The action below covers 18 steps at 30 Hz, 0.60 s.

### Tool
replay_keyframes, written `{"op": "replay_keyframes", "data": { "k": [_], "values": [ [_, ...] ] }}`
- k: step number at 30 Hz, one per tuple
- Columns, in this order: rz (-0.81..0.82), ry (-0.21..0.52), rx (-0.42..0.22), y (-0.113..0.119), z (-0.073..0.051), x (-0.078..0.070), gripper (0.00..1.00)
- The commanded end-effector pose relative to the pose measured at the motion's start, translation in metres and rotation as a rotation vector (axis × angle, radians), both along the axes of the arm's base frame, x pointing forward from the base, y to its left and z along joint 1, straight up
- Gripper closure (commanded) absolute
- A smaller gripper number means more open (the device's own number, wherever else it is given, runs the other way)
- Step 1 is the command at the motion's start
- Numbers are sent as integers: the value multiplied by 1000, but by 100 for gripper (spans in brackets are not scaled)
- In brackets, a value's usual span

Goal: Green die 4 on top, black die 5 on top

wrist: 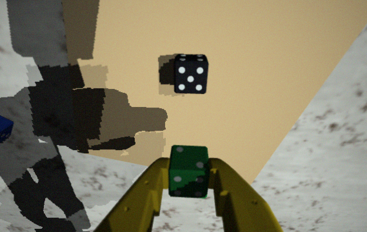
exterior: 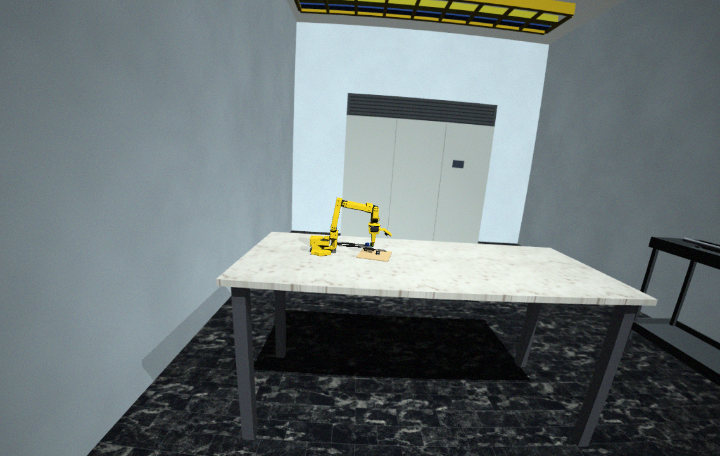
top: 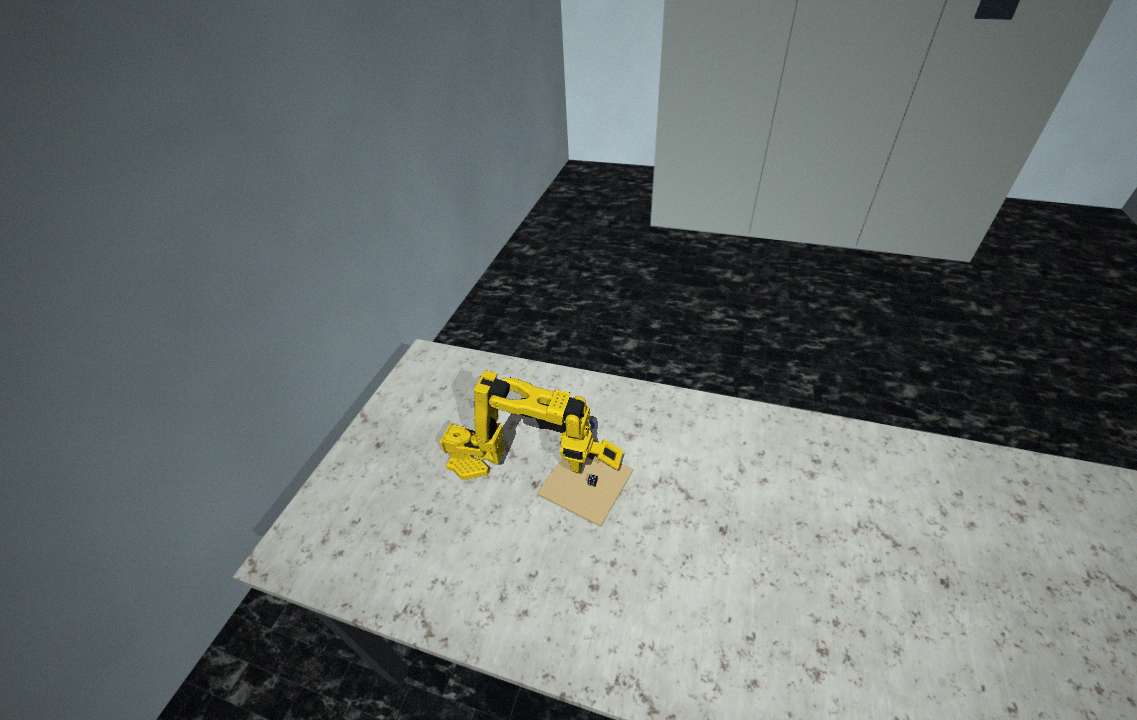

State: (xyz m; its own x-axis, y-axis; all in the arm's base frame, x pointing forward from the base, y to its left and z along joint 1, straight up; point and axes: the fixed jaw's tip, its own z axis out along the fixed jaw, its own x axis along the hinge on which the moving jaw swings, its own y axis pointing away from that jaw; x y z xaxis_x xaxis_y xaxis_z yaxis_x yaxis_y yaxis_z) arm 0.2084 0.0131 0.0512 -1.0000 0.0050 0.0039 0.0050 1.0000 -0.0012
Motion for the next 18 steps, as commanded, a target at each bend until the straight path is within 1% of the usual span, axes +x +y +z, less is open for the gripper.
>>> {"op": "replay_keyframes", "data": {
  "k": [1, 8, 18],
  "values": [
    [6, -66, 3, 2, 11, 5, 100],
    [6, -66, 3, 2, 10, 5, 100],
    [6, -66, 3, 2, 5, 5, 100]
  ]
}}
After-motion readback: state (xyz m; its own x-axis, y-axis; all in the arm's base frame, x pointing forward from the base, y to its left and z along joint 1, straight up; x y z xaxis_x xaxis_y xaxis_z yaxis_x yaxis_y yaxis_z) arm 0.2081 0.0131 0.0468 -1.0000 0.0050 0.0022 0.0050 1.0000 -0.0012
